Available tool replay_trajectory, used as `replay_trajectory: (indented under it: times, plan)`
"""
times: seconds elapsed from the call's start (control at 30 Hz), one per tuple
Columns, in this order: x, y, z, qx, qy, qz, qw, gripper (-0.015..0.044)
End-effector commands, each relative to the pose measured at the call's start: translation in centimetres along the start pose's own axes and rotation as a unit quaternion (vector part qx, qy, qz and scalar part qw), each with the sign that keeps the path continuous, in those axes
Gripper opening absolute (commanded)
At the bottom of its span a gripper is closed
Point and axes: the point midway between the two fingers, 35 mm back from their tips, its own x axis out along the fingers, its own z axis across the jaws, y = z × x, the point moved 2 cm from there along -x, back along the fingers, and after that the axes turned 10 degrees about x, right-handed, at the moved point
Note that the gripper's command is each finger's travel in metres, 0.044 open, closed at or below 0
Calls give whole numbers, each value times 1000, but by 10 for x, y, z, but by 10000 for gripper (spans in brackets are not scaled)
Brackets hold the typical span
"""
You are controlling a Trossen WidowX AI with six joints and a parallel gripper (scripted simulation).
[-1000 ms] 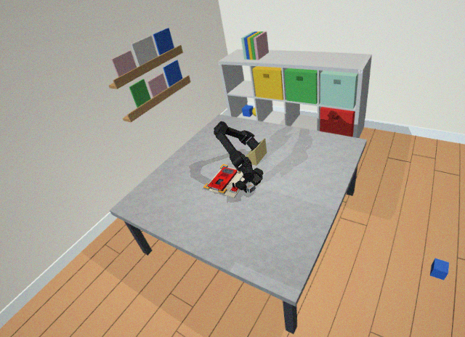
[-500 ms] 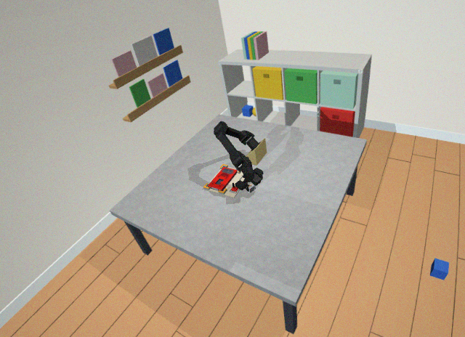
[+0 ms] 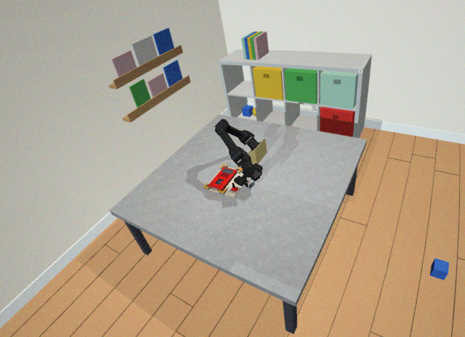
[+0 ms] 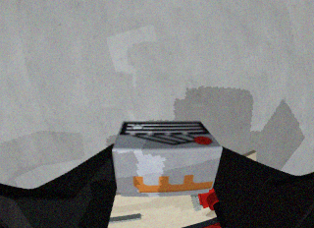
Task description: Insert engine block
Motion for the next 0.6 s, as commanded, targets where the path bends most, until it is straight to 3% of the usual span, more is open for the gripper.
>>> replay_trajectory:
  times: [0.0,0.57]
  plan:
    - [-13,-2,-1,2,0,-4,1000,0]
    - [-67,1,1,2,-1,-4,1000,0]
